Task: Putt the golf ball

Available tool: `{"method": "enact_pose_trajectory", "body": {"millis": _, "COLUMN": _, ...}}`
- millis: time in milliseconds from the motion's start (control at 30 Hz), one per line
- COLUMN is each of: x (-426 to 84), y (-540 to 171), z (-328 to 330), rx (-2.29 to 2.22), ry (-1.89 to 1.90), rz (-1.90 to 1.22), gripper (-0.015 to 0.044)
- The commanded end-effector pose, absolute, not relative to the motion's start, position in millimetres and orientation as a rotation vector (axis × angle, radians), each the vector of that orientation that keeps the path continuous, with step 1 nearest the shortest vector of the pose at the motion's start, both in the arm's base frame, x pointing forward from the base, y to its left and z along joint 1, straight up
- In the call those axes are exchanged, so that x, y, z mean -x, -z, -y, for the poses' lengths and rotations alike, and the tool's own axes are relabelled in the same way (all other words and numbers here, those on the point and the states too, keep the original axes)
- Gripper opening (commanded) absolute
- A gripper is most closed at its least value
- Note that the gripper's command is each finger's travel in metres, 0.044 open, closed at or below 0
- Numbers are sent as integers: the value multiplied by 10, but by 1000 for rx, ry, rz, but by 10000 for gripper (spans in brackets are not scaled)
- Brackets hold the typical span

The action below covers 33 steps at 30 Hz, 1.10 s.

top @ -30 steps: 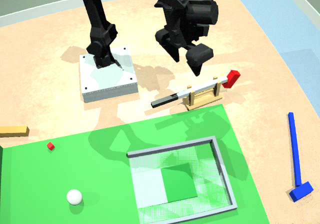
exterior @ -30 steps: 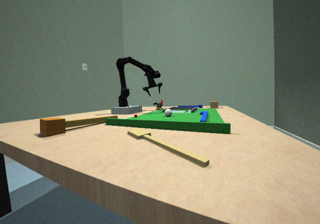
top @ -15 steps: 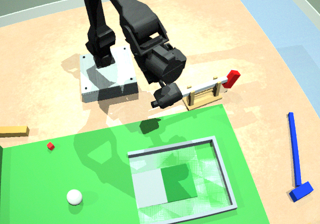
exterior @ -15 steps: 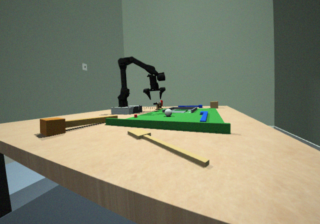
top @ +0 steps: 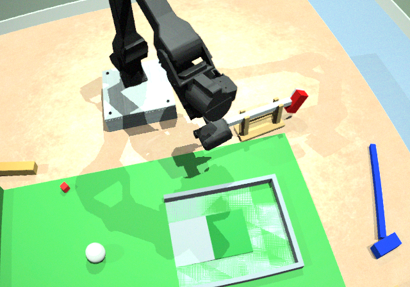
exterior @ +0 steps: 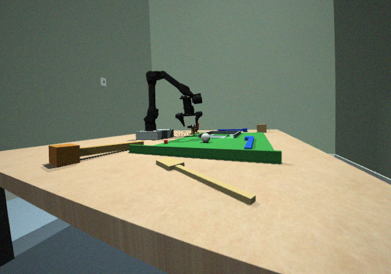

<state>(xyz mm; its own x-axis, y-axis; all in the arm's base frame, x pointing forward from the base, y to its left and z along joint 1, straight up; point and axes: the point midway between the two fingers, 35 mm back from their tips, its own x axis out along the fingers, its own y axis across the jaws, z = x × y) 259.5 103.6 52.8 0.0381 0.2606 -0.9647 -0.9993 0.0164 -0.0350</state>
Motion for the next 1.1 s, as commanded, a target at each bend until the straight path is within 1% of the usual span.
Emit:
{"method": "enact_pose_trajectory", "body": {"millis": 0, "x": -2565, "y": -389, "z": -1033, "rx": 1014, "ry": -1300, "rz": -1002, "gripper": 440}}
{"method": "enact_pose_trajectory", "body": {"millis": 767, "x": -2569, "y": -154, "z": -1033, "rx": 1014, "ry": -1300, "rz": -1002, "gripper": 440}}
{"method": "enact_pose_trajectory", "body": {"millis": 1067, "x": -2581, "y": -189, "z": -1030, "rx": 1018, "ry": -1293, "rz": -1002, "gripper": 204}}
